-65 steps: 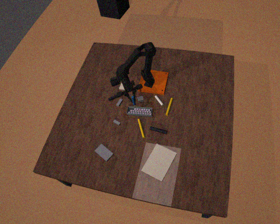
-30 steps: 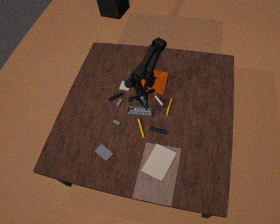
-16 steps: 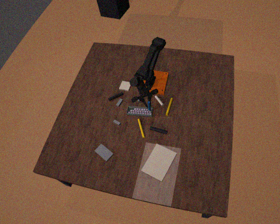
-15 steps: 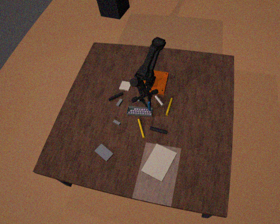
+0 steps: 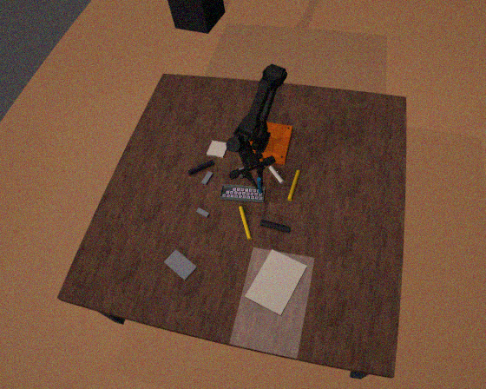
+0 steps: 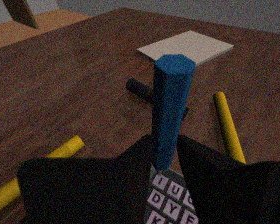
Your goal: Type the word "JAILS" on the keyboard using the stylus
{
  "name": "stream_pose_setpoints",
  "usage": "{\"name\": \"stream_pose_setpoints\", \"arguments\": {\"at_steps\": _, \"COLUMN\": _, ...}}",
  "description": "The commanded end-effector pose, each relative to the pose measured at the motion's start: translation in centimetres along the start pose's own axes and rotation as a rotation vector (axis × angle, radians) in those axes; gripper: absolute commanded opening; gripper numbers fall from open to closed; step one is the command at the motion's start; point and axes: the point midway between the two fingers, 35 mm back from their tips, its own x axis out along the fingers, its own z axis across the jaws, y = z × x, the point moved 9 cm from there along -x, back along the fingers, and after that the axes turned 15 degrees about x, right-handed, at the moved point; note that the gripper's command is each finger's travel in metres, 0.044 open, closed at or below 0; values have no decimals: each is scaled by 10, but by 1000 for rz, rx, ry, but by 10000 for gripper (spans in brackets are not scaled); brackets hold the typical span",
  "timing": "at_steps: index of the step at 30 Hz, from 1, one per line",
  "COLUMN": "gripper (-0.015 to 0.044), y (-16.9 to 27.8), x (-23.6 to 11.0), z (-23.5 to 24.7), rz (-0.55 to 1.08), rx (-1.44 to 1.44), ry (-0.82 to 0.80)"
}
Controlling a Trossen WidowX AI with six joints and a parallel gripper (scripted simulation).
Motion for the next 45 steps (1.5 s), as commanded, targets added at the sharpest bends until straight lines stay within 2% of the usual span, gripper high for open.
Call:
{"name": "stream_pose_setpoints", "arguments": {"at_steps": 1, "gripper": 0, "y": 1, "x": 0, "z": 0, "rz": 3, "rx": 9, "ry": 2}}
{"name": "stream_pose_setpoints", "arguments": {"at_steps": 13, "gripper": 0, "y": 1, "x": 0, "z": 0, "rz": 3, "rx": 9, "ry": 2}}
{"name": "stream_pose_setpoints", "arguments": {"at_steps": 16, "gripper": 79, "y": 1, "x": 1, "z": -1, "rz": 3, "rx": 9, "ry": 3}}
{"name": "stream_pose_setpoints", "arguments": {"at_steps": 17, "gripper": 81, "y": 1, "x": 2, "z": -2, "rz": 3, "rx": 9, "ry": 3}}
{"name": "stream_pose_setpoints", "arguments": {"at_steps": 45, "gripper": 81, "y": 7, "x": 6, "z": -6, "rz": 3, "rx": 9, "ry": 3}}
